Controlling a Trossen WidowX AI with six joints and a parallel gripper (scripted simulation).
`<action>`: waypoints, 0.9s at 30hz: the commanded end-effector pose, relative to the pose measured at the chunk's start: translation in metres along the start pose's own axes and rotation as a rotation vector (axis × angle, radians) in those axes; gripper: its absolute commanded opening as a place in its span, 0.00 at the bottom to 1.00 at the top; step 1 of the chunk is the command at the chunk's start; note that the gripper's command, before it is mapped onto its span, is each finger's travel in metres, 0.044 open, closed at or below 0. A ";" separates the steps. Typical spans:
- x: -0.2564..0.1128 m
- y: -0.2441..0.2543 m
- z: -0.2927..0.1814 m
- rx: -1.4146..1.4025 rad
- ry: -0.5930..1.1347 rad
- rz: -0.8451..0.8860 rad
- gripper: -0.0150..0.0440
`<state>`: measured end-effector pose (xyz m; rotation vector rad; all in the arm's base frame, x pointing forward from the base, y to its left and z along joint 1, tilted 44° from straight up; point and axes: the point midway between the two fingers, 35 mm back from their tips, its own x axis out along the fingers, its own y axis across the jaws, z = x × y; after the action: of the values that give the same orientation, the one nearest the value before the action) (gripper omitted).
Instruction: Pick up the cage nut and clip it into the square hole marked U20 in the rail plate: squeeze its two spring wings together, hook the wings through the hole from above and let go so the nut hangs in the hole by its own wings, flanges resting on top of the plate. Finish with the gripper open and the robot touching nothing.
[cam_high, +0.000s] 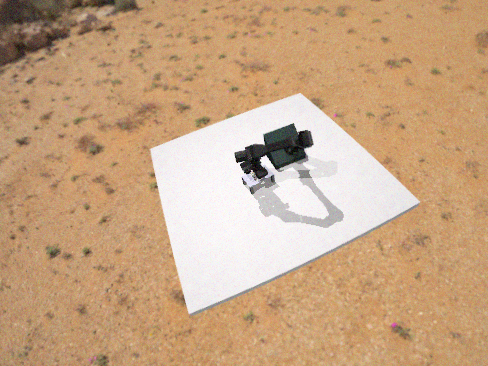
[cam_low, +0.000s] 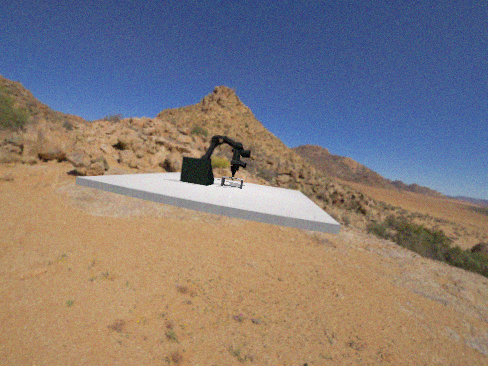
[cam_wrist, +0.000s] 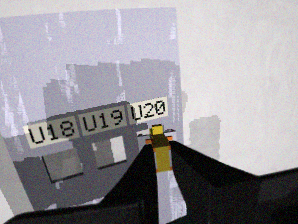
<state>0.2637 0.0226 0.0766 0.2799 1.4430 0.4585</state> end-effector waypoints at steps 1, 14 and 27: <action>0.000 -0.001 0.000 0.004 -0.001 -0.004 0.29; 0.000 0.000 0.000 0.005 -0.001 -0.022 0.29; 0.001 0.001 0.000 0.005 -0.001 -0.041 0.29</action>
<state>0.2635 0.0239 0.0765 0.2568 1.4465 0.4321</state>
